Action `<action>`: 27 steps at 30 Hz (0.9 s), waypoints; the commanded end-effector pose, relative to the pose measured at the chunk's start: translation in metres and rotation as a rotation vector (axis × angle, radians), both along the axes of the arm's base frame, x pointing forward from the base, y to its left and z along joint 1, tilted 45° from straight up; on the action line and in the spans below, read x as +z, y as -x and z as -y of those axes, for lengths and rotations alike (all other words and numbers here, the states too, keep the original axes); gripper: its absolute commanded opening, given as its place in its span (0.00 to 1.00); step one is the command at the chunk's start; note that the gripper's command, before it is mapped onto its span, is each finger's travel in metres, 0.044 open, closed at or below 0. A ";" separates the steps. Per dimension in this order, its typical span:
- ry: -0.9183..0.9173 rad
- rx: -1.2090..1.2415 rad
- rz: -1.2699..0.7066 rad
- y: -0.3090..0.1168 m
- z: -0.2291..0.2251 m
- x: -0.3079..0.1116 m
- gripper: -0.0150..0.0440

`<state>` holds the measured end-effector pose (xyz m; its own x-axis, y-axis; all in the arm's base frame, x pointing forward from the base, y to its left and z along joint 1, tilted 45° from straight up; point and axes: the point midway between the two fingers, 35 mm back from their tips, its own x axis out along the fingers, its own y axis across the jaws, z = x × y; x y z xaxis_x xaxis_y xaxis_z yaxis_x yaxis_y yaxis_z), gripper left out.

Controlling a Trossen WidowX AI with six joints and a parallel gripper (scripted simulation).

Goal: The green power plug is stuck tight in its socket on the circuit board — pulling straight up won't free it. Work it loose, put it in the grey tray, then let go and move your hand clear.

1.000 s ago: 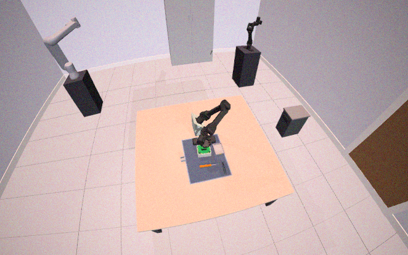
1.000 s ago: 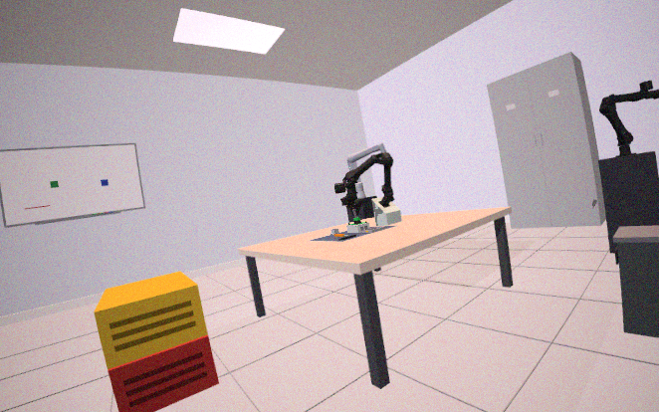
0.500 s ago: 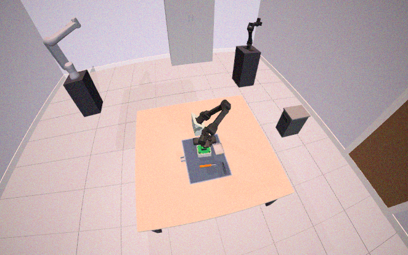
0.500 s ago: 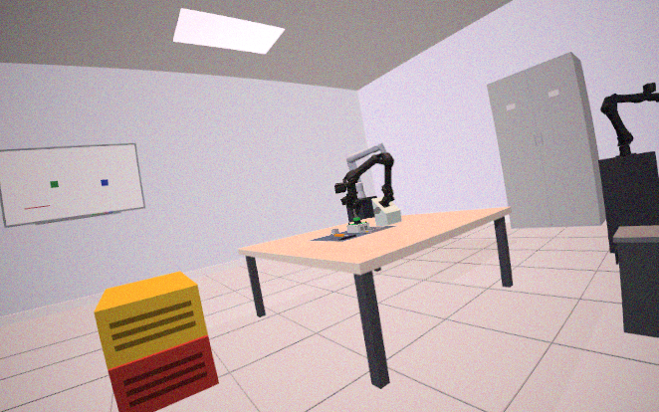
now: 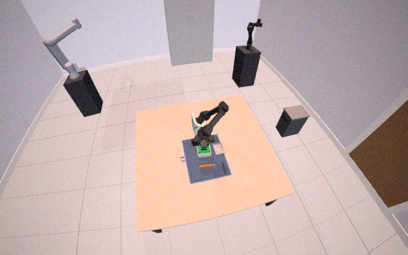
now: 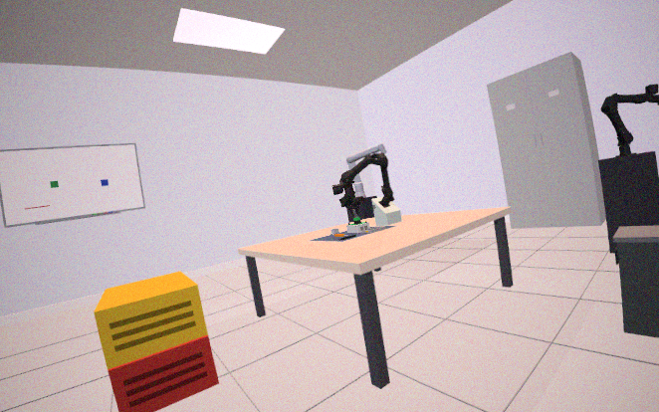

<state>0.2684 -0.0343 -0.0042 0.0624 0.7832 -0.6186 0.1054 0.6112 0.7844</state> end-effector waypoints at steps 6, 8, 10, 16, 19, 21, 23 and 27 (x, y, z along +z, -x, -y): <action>0.179 -0.024 -0.038 0.001 0.005 0.017 0.25; 0.228 -0.021 -0.044 0.000 0.003 0.021 0.25; 0.257 -0.019 -0.048 0.000 0.002 0.023 0.25; 0.192 -0.023 -0.040 0.001 0.007 0.021 0.25; 0.104 -0.028 -0.028 0.002 0.013 0.015 0.25; 0.047 -0.031 -0.020 0.003 0.016 0.012 0.25; 0.007 -0.033 -0.015 0.004 0.019 0.010 0.25; -0.002 -0.033 -0.014 0.004 0.020 0.009 0.25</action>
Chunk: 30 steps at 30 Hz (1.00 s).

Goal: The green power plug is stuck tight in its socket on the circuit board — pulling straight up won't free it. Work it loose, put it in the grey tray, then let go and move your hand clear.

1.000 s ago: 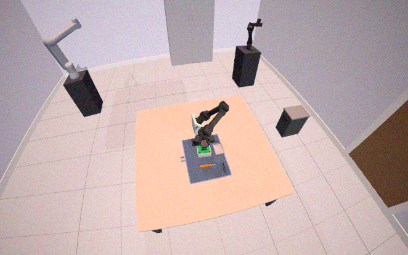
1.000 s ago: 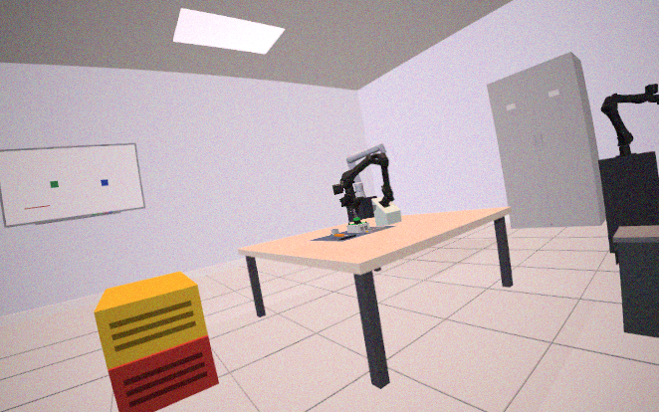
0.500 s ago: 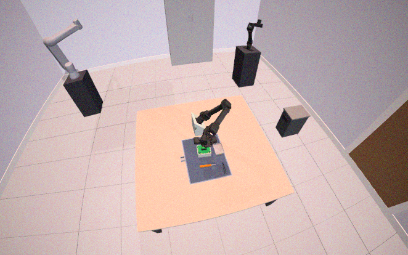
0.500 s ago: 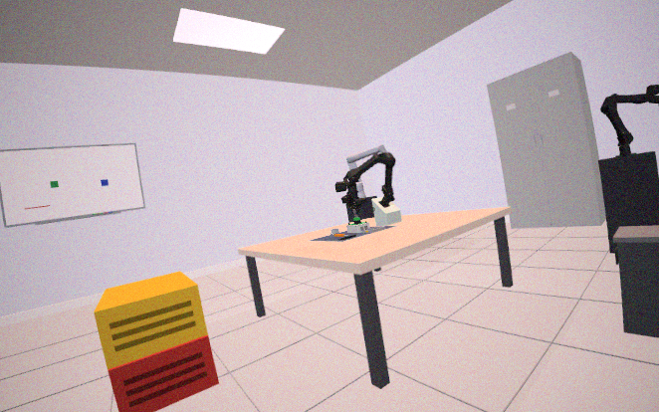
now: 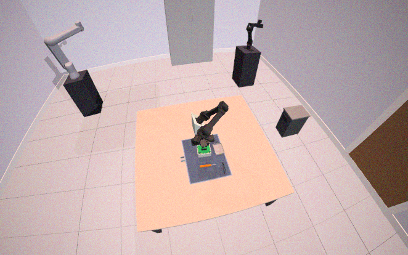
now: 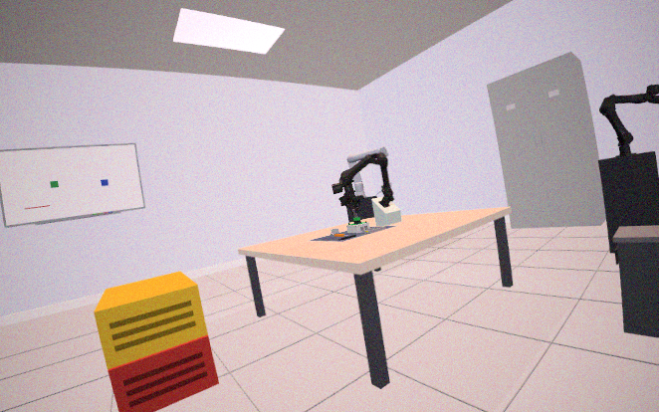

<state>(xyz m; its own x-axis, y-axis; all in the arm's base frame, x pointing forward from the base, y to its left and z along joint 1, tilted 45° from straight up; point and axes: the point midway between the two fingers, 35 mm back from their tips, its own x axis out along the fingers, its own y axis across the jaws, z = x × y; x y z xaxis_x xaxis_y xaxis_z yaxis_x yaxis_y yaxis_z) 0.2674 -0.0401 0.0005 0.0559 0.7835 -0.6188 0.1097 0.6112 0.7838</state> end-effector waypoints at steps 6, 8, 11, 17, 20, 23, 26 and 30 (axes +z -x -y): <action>0.145 -0.027 -0.026 0.001 0.006 0.015 0.25; 0.202 -0.024 -0.033 0.000 0.003 0.019 0.25; 0.256 -0.021 -0.041 0.000 0.001 0.023 0.25; 0.198 -0.024 -0.033 0.000 0.006 0.021 0.25; 0.110 -0.030 -0.021 0.002 0.011 0.016 0.25; 0.029 -0.034 -0.011 0.003 0.016 0.011 0.25; -0.009 -0.036 -0.006 0.003 0.019 0.009 0.25; 0.029 -0.034 -0.011 0.003 0.017 0.012 0.25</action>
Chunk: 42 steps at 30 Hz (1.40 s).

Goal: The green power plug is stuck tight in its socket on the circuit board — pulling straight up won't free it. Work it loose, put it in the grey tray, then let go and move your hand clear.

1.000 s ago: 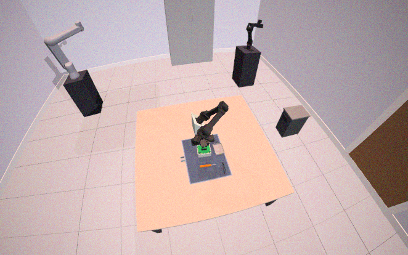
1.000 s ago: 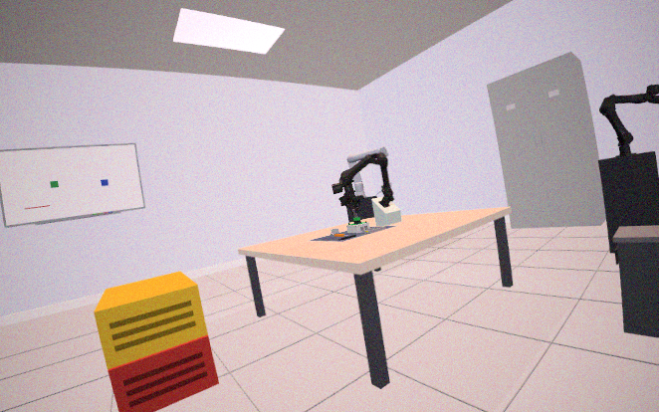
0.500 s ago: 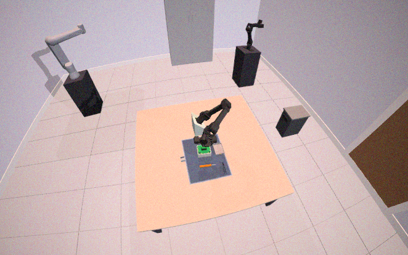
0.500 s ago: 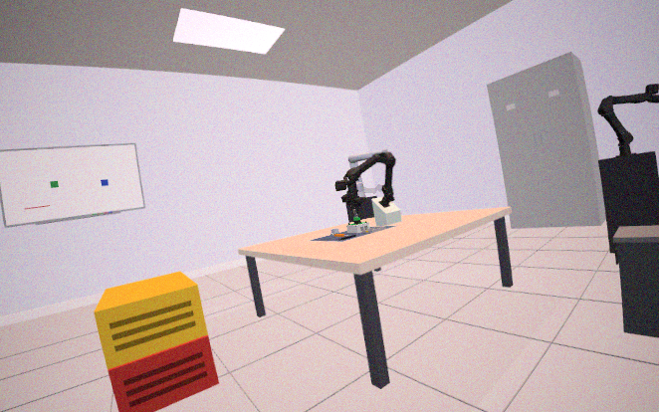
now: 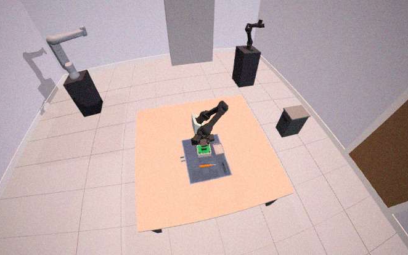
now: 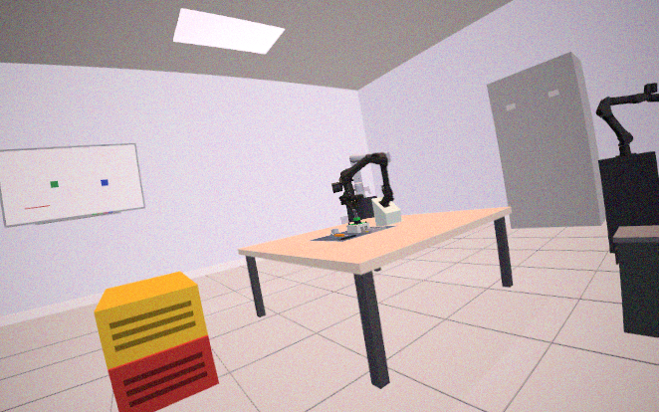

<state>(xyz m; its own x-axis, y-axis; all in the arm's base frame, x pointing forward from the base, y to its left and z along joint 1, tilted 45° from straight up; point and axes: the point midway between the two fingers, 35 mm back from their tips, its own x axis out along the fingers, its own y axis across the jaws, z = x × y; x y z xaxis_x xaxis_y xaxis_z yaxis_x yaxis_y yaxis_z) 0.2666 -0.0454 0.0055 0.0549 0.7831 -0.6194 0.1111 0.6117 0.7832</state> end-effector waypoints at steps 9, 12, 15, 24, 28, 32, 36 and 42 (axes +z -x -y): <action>0.126 -0.028 -0.022 0.001 0.013 0.020 0.25; 0.126 -0.028 -0.022 0.001 0.014 0.021 0.25; 0.126 -0.028 -0.022 0.001 0.009 0.015 0.25; 0.125 -0.028 -0.022 0.000 -0.005 0.002 0.34; 0.125 -0.028 -0.022 0.000 -0.005 0.002 0.52; 0.125 -0.028 -0.022 0.000 -0.005 0.002 0.68; 0.125 -0.028 -0.022 0.000 -0.005 0.002 0.68; 0.125 -0.028 -0.022 -0.001 -0.012 -0.005 0.68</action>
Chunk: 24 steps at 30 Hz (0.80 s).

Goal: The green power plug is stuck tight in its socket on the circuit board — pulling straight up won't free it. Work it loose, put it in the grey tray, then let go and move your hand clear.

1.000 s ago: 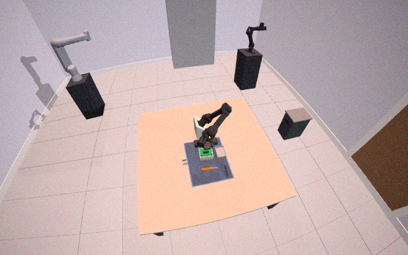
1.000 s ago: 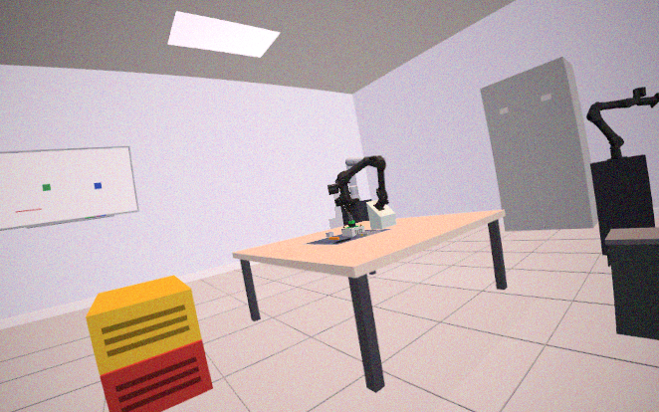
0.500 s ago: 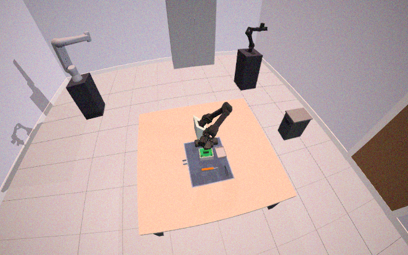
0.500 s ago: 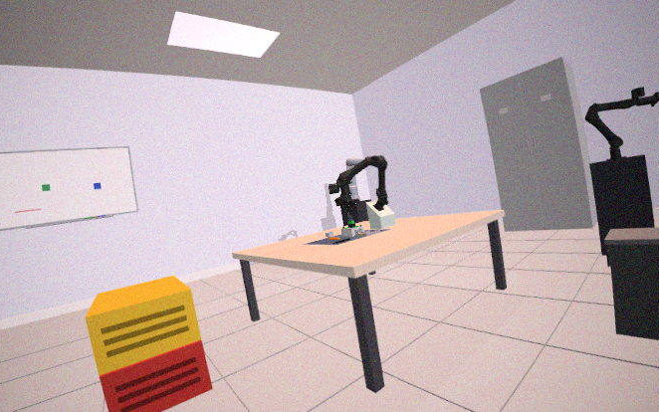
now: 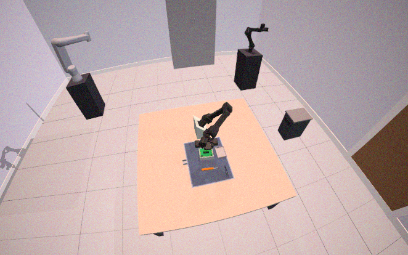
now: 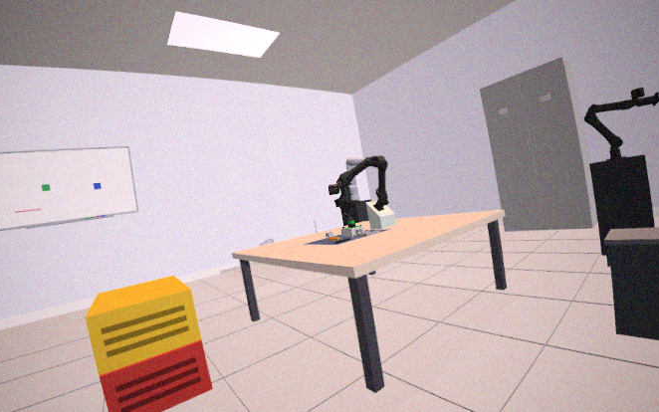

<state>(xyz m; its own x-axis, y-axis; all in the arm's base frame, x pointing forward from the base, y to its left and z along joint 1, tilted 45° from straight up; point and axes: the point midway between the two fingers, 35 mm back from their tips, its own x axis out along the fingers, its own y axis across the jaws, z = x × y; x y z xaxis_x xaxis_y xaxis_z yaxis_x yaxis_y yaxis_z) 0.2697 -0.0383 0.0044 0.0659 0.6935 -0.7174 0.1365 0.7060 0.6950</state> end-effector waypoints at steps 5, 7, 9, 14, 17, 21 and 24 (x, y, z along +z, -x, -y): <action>-0.007 -0.003 -0.009 0.002 -0.011 -0.010 0.68; -0.007 -0.003 -0.009 0.002 -0.011 -0.010 0.68; -0.007 -0.003 -0.009 0.002 -0.011 -0.010 0.68; -0.007 -0.003 -0.009 0.002 -0.011 -0.010 0.59; -0.007 -0.003 -0.009 0.002 -0.011 -0.010 0.45; -0.007 -0.003 -0.009 0.002 -0.011 -0.010 0.28; -0.007 -0.003 -0.009 0.002 -0.011 -0.010 0.25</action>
<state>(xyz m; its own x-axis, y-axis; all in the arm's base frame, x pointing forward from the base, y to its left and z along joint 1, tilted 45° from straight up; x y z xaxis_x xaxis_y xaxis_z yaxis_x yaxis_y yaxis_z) 0.2687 -0.0288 -0.0055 0.0611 0.6941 -0.7172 0.1389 0.7057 0.6948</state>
